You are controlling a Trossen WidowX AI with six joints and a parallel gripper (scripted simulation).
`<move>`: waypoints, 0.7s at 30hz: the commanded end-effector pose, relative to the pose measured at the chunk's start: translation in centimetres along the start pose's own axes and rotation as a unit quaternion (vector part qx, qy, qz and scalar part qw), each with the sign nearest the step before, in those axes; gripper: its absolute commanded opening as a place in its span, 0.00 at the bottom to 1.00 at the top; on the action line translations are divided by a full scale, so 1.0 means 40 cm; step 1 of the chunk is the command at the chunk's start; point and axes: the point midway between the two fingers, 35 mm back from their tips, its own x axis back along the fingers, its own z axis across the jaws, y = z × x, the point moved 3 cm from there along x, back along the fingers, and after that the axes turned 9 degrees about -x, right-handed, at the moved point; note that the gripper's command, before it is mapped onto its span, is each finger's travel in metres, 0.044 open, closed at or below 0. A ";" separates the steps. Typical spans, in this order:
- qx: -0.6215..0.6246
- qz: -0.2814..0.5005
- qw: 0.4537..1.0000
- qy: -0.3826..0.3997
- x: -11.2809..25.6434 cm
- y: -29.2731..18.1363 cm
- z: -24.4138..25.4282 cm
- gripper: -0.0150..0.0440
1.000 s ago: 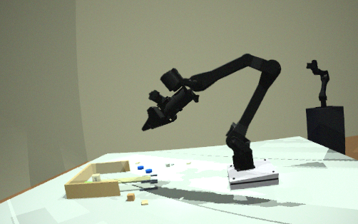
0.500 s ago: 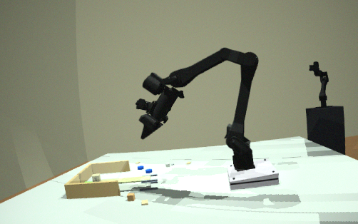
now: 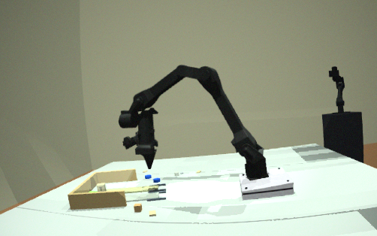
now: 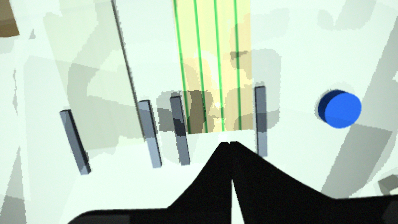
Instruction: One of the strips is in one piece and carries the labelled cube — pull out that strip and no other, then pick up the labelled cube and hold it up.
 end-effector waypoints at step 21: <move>0.012 0.022 1.000 0.002 -0.081 0.014 -0.003 0.25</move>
